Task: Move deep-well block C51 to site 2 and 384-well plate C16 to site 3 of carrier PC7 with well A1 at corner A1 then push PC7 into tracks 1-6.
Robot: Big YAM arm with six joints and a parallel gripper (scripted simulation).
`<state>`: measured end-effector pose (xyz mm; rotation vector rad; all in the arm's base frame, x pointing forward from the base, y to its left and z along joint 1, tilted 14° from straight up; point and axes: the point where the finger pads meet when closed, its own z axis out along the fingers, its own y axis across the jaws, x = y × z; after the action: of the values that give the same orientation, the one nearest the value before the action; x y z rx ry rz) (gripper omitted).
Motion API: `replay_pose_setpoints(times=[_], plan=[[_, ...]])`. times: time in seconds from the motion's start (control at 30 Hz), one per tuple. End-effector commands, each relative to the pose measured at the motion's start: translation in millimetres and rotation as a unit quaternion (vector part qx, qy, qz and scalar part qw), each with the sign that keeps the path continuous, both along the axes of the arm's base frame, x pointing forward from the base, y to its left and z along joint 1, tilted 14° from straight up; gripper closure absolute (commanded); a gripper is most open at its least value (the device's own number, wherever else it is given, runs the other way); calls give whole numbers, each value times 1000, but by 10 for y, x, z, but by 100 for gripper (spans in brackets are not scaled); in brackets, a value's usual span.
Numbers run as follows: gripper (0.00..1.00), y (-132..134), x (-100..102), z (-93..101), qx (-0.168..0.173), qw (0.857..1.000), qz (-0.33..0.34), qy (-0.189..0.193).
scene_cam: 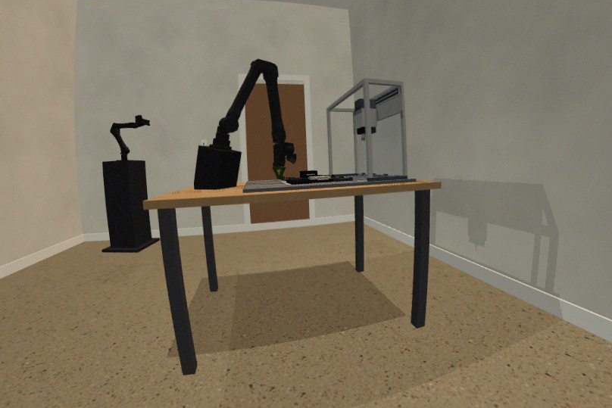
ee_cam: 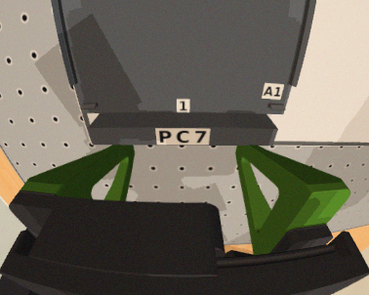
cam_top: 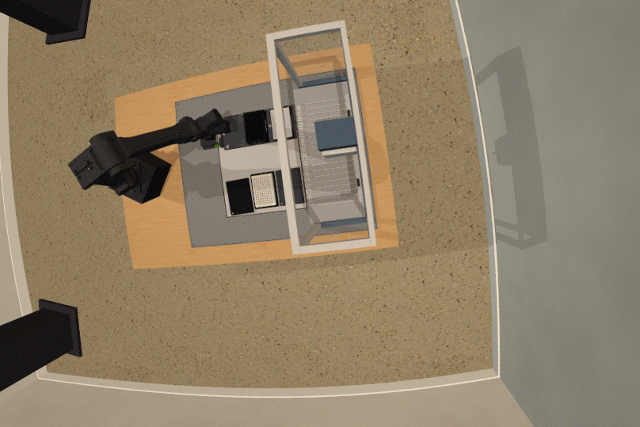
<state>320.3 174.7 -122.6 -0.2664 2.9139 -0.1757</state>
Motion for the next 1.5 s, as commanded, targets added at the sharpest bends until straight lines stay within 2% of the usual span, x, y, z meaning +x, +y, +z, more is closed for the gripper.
replay_pose_setpoints(times=[0.0,1.47], plan=[[20,53,203,22,4,1000,-1,-11],[20,86,379,68,6,1000,-5,-16]])
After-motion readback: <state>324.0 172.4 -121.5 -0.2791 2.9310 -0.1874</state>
